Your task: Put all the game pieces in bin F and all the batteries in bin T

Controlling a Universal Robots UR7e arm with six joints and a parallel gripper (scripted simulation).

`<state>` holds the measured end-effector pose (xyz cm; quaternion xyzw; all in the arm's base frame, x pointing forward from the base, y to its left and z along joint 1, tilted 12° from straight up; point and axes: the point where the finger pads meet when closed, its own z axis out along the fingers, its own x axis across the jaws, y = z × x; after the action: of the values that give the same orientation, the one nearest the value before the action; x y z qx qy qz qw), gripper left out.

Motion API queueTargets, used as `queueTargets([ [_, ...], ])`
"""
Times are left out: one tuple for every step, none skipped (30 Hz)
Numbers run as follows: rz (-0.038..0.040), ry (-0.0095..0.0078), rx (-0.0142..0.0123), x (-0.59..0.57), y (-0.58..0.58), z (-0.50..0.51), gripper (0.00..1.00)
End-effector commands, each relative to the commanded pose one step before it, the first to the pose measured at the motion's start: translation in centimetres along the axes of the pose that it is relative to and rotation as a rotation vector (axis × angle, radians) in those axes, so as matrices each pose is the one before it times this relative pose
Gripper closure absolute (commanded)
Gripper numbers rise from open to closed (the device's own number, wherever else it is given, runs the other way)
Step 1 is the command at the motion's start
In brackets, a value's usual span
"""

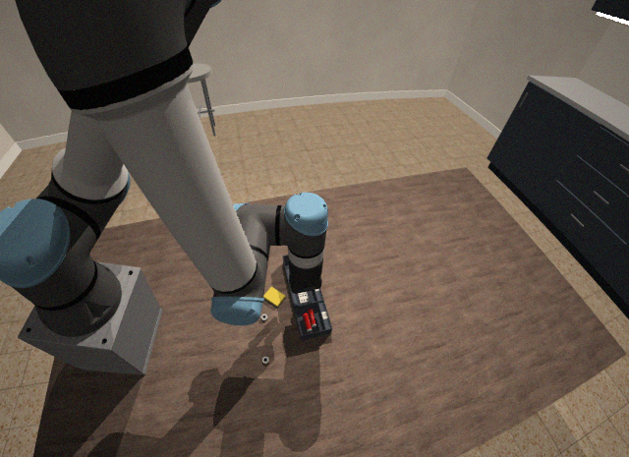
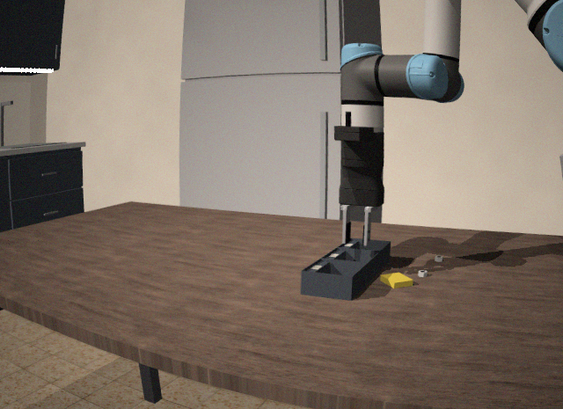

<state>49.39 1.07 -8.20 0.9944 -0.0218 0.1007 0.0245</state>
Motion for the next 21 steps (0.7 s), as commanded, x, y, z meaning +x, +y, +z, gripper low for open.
queueTargets([
  [0.0,0.0002,0.00002,-0.007,0.003,-0.172,0.35],
  [0.0,-0.00001,0.0,0.0,0.0,-0.002,0.35],
  [0.0,-0.00001,0.0,0.001,0.001,-0.404,0.0],
  [0.0,0.0,0.0,0.0,0.0,-0.399,0.0],
  [0.0,0.00001,0.0,0.0,0.0,-0.399,0.0],
  [0.0,0.0,0.0,0.0,0.0,-0.399,0.0],
  [0.0,0.0,0.0,0.0,0.0,-0.399,0.0],
  [0.0,0.0,0.0,0.0,0.0,-0.399,0.0],
  [0.0,0.0,0.0,0.0,0.0,0.0,0.0],
  [0.0,0.0,0.0,0.0,0.0,0.0,0.0],
  [0.0,-0.00001,0.0,0.001,0.0,-0.401,0.0],
  [0.0,0.0,0.0,0.0,0.0,-0.399,0.0],
  [0.0,0.0,0.0,0.0,0.0,-0.399,0.0],
  [0.0,0.0,0.0,0.0,0.0,-0.4,0.0],
  [0.0,0.0,0.0,0.0,0.0,-0.4,0.0],
  [0.0,0.0,0.0,0.0,0.0,-0.4,0.0],
  [0.0,0.0,0.0,0.0,0.0,-0.4,0.0],
  [0.0,0.0,0.0,0.0,0.0,-0.4,0.0],
  [0.0,0.0,0.0,0.0,0.0,-0.4,0.0],
  [0.0,0.0,0.0,0.0,0.0,-0.4,0.0],
  [0.0,0.0,0.0,0.0,0.0,-0.4,0.0],
])
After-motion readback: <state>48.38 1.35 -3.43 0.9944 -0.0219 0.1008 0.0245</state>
